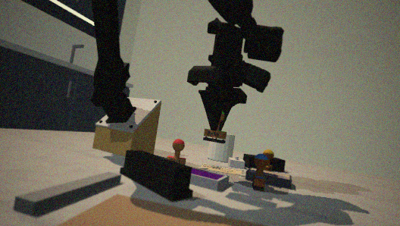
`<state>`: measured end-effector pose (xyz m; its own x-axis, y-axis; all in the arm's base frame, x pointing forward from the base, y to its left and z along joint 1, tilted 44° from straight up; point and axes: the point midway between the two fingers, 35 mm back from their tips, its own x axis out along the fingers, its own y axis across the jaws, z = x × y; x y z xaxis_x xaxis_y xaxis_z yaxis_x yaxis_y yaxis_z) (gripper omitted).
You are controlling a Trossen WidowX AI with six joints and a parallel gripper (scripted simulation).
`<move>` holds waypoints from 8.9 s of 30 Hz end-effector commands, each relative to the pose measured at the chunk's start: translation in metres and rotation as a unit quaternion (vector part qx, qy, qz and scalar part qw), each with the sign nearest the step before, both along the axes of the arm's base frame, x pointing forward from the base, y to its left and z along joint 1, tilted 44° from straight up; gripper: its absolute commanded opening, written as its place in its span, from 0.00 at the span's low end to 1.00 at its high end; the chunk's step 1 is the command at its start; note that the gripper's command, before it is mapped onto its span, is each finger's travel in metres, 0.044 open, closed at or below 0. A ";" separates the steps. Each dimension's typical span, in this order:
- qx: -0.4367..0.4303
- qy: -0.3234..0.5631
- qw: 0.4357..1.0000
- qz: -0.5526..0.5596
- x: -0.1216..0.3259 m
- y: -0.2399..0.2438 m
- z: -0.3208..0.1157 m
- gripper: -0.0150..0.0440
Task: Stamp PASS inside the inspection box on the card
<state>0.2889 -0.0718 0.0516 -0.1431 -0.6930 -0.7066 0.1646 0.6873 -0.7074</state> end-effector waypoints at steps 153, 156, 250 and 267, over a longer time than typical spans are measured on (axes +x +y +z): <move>-0.002 -0.005 1.000 0.006 -0.003 0.036 -0.133 0.25; -0.002 -0.005 1.000 0.006 -0.003 0.036 -0.133 0.25; 0.000 -0.005 1.000 0.006 0.006 0.074 -0.094 0.25; 0.007 -0.006 1.000 0.007 0.026 0.064 -0.063 0.25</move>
<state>0.3022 0.0037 -0.0252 -0.1360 -0.6913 -0.7097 0.1490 0.6939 -0.7045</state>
